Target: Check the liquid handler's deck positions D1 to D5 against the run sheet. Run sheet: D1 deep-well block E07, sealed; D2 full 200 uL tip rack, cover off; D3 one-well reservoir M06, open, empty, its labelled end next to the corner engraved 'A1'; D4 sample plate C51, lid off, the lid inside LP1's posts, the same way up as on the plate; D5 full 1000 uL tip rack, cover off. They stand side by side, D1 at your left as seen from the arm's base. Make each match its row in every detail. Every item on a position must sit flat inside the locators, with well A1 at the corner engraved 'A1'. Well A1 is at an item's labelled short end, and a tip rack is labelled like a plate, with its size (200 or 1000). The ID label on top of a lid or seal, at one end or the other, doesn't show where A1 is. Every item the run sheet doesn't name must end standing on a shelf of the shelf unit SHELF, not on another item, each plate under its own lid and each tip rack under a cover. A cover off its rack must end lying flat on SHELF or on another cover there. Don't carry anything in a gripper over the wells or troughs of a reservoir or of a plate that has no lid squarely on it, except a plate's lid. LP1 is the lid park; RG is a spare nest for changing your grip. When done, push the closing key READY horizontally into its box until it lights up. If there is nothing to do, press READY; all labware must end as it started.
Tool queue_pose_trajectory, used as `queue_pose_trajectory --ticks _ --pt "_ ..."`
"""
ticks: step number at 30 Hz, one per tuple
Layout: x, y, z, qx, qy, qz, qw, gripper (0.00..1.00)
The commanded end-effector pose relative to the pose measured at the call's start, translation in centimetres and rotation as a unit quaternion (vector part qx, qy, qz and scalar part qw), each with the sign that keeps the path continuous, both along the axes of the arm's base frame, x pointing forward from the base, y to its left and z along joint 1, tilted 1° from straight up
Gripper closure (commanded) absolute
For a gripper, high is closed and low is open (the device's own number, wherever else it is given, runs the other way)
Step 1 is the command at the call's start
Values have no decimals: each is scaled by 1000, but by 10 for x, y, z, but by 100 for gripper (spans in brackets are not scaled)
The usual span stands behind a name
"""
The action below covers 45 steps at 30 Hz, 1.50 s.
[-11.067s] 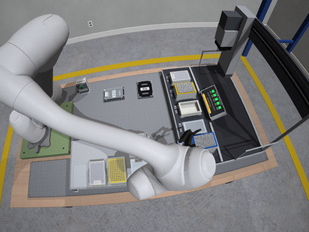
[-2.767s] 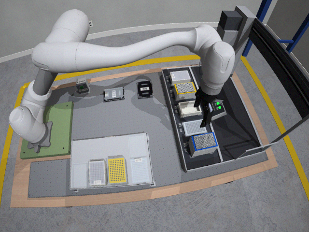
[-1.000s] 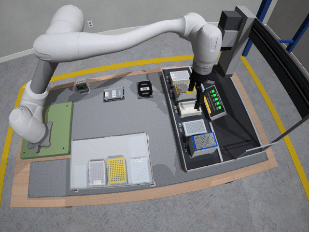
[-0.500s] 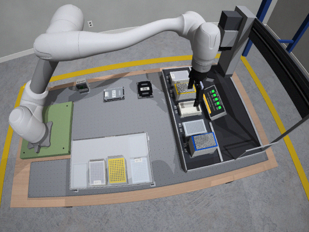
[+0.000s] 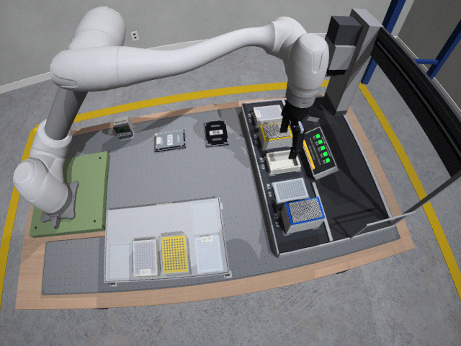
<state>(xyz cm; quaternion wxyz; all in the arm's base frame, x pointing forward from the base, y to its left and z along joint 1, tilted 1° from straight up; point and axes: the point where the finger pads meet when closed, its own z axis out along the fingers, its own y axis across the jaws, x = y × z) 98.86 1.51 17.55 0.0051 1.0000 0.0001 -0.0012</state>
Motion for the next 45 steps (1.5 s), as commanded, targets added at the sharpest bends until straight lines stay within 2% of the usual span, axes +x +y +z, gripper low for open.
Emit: queue_pose_trajectory --ticks 1,6,33,45 --pt "0 0 2 0 -1 0 1000 21" --pt "0 0 2 0 -1 0 1000 21" --pt "0 124 0 0 -1 0 1000 21" --pt "0 124 0 0 -1 0 1000 21"
